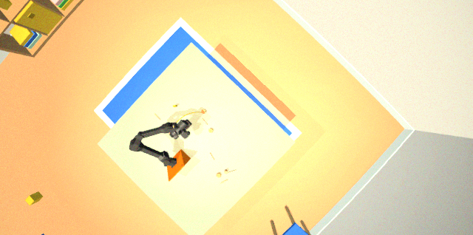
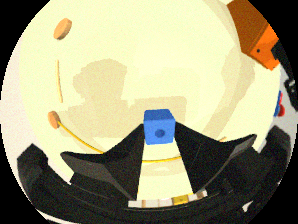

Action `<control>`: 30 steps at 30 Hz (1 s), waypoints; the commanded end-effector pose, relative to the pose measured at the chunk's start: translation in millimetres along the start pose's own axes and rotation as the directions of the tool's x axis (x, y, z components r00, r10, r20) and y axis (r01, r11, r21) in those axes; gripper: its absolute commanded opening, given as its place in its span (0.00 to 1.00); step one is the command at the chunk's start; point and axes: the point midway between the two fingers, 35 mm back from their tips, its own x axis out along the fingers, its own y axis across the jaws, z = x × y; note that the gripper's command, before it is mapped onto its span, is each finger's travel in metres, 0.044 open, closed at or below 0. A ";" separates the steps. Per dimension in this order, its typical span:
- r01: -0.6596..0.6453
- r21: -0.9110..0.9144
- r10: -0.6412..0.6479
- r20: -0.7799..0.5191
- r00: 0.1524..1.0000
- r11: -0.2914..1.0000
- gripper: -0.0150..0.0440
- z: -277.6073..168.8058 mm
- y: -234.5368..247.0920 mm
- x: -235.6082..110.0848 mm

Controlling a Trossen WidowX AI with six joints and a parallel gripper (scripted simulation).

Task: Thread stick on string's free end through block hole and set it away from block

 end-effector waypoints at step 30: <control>0.000 0.000 0.000 0.001 1.000 1.000 0.25 0.2 0.2 -12.7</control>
